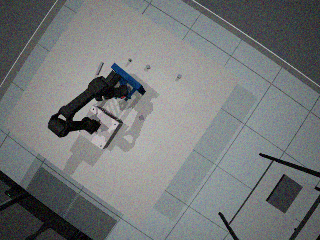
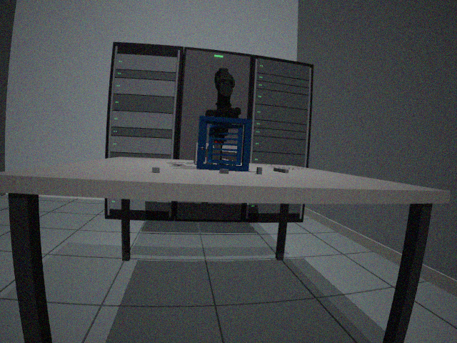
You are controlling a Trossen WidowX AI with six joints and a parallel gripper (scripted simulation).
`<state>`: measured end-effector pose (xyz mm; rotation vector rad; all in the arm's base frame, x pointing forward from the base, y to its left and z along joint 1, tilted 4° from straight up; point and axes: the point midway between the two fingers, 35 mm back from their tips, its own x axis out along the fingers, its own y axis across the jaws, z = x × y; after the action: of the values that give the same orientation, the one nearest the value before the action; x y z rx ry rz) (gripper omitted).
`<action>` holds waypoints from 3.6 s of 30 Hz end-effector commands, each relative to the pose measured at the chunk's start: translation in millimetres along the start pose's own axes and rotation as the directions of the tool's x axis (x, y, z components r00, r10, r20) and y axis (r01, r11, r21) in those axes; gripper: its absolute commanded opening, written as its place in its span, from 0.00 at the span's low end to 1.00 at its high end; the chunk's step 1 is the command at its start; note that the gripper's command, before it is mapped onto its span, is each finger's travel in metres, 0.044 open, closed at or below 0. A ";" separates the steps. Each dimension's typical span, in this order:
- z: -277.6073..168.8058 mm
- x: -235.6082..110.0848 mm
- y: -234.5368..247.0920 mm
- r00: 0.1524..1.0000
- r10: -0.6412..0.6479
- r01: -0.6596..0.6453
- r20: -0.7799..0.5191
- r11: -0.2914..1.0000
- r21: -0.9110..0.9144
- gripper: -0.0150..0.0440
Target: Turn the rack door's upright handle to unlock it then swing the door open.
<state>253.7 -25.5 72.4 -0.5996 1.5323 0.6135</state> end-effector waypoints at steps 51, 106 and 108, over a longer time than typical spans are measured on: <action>56.3 0.0 82.5 1.000 0.002 -0.011 0.014 0.726 0.688 0.27; 94.1 -11.5 101.2 1.000 0.004 -0.017 0.017 0.494 0.869 0.73; 94.3 -14.3 101.1 1.000 0.004 -0.017 0.017 0.494 0.869 0.73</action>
<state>248.6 111.6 78.4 0.2178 1.6052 -0.2262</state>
